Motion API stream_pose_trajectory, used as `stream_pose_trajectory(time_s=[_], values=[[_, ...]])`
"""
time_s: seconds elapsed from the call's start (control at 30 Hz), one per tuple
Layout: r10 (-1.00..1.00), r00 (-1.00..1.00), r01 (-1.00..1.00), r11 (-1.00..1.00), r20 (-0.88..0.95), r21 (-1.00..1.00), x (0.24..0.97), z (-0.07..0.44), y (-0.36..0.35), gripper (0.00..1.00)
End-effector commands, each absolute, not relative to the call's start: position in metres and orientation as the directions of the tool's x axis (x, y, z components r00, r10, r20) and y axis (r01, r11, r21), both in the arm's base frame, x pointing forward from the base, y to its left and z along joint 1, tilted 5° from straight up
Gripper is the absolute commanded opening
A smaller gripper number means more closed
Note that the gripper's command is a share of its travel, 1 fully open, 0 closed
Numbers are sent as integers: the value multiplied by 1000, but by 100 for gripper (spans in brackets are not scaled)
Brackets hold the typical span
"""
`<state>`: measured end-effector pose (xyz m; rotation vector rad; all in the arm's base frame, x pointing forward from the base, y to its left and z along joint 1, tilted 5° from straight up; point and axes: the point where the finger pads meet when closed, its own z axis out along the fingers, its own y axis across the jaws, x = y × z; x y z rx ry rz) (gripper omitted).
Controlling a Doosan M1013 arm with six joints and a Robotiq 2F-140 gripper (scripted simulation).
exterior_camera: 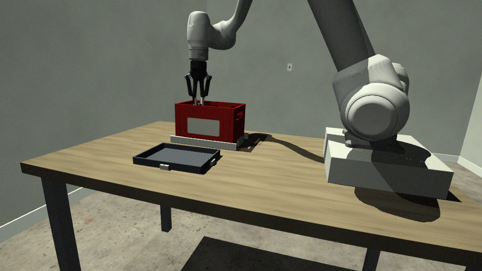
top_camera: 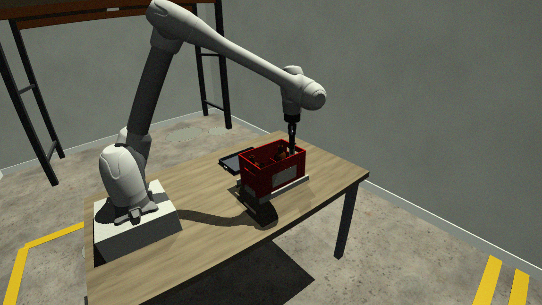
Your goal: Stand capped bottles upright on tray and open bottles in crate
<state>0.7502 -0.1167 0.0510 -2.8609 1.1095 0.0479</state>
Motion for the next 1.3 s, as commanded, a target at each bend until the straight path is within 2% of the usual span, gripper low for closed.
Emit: stream_pose_trajectory(time_s=[0.0, 0.5, 1.27], values=[[-672, 738, -674, -736, -55, -57, 750, 51, -117, 0], [-672, 738, -674, -736, -55, -57, 750, 51, -117, 0], [-672, 738, -674, -736, -55, -57, 750, 120, -122, 0]])
